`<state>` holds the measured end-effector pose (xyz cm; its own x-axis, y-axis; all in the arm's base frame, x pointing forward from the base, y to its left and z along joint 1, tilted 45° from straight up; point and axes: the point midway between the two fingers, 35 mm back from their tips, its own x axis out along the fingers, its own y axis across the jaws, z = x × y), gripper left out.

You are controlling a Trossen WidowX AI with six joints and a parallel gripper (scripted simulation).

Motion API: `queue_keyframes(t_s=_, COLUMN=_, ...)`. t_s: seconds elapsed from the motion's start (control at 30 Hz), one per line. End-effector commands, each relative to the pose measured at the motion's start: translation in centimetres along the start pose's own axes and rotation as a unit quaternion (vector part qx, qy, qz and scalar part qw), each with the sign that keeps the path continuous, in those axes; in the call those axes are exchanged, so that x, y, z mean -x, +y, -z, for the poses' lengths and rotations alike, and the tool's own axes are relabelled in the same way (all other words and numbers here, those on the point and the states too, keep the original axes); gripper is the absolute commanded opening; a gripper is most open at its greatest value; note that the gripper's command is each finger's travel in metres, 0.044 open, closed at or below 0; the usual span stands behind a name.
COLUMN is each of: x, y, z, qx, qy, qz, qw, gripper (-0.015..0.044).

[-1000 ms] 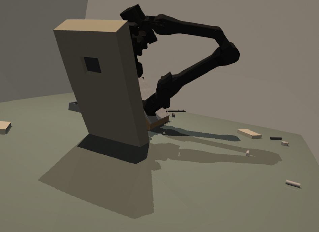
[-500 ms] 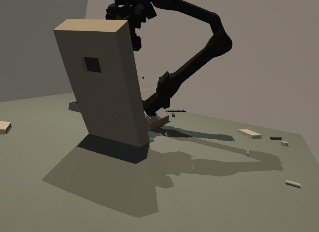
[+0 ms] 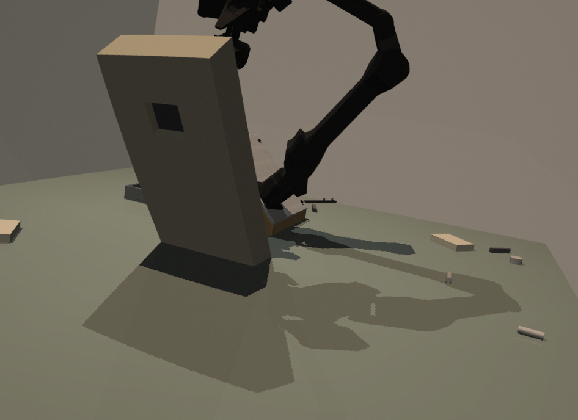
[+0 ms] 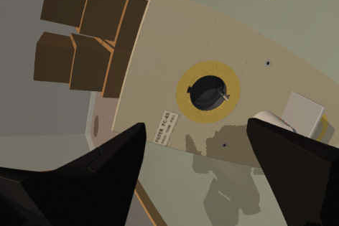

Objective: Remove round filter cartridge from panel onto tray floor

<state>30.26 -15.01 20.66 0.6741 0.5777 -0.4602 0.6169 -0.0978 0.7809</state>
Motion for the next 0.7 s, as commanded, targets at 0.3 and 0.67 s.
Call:
queue_keyframes(t_s=0.3, x=-3.5, y=-7.9, z=5.1, qx=0.521, qy=0.145, qz=0.093, qw=0.836, gripper=0.0305)
queue_keyframes(t_s=0.67, x=-3.6, y=-8.3, z=5.4, qx=0.543, qy=0.155, qz=0.093, qw=0.820, gripper=0.0305)
